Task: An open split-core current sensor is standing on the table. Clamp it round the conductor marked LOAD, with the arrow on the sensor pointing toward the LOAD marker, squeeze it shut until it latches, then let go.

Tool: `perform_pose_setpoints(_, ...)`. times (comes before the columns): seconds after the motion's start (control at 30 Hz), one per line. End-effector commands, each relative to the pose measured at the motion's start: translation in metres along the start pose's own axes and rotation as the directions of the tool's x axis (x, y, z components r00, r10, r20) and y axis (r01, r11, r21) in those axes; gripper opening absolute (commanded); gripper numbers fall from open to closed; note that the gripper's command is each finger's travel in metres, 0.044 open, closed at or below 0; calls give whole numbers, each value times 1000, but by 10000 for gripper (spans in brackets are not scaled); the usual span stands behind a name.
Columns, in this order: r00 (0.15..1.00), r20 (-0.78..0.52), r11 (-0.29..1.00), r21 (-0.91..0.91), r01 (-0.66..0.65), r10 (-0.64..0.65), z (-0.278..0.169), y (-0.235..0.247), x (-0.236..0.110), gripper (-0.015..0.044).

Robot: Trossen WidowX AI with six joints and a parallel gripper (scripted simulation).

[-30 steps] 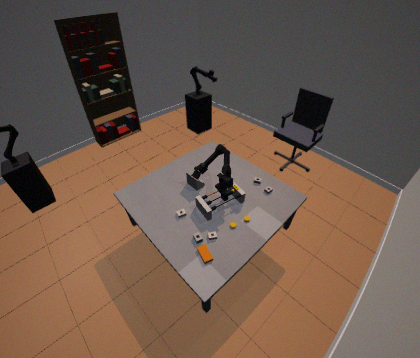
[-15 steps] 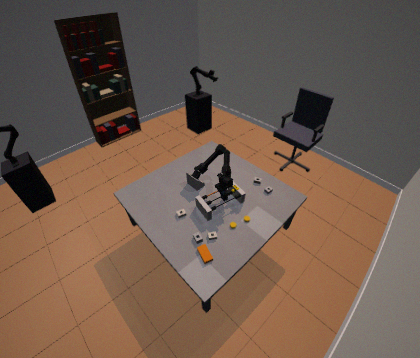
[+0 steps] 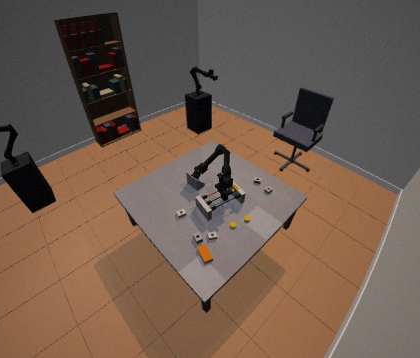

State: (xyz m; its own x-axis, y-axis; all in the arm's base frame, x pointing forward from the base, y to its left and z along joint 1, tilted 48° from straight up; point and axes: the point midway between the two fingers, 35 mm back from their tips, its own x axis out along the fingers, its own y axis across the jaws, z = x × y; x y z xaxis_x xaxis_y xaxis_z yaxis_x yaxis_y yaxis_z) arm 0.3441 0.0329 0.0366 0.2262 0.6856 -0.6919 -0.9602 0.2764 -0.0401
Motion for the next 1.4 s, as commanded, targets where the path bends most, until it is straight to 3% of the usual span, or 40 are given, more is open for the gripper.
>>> perform_pose_setpoints(0.0, 1000, 0, 1000, 0, 0, 0, 0, 0, 0, 0)
perform_pose_setpoints(0.23, 1000, 0, 1000, 0, 0, 0, 0, 1, 5, 0)
perform_pose_setpoints(0.6, 1000, 1, 1000, -5, 5, -5, 0, -1, 1, 270)
perform_pose_setpoints(1.37, 1000, 1, 1000, -5, 5, -5, 0, -1, 1, 270)
